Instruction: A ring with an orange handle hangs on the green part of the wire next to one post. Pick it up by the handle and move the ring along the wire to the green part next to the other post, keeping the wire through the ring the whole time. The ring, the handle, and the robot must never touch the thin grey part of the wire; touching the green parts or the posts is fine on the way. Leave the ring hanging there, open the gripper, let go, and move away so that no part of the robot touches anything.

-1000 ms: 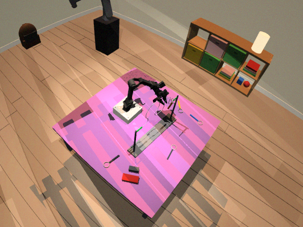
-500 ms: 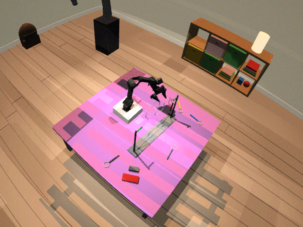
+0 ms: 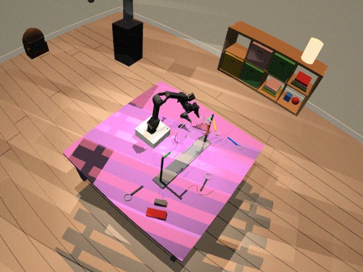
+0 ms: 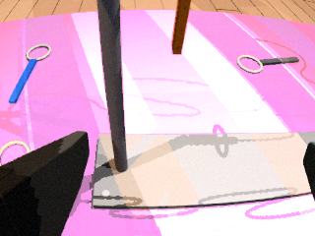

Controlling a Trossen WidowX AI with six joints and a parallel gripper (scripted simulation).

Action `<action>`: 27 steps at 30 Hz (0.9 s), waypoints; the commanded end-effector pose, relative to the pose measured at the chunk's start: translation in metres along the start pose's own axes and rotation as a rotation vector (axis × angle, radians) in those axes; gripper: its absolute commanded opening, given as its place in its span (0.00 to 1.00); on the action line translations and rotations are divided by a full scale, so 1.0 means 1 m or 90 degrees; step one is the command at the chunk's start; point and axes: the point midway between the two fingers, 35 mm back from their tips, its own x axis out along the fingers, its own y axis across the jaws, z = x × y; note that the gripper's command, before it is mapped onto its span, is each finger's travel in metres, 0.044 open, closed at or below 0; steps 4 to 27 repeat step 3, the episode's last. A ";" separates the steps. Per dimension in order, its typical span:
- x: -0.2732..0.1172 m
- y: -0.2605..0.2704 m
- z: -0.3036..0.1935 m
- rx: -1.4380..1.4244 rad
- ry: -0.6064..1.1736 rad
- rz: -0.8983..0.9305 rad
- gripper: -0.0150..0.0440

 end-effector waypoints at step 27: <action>0.000 0.000 0.000 0.001 -0.001 -0.001 1.00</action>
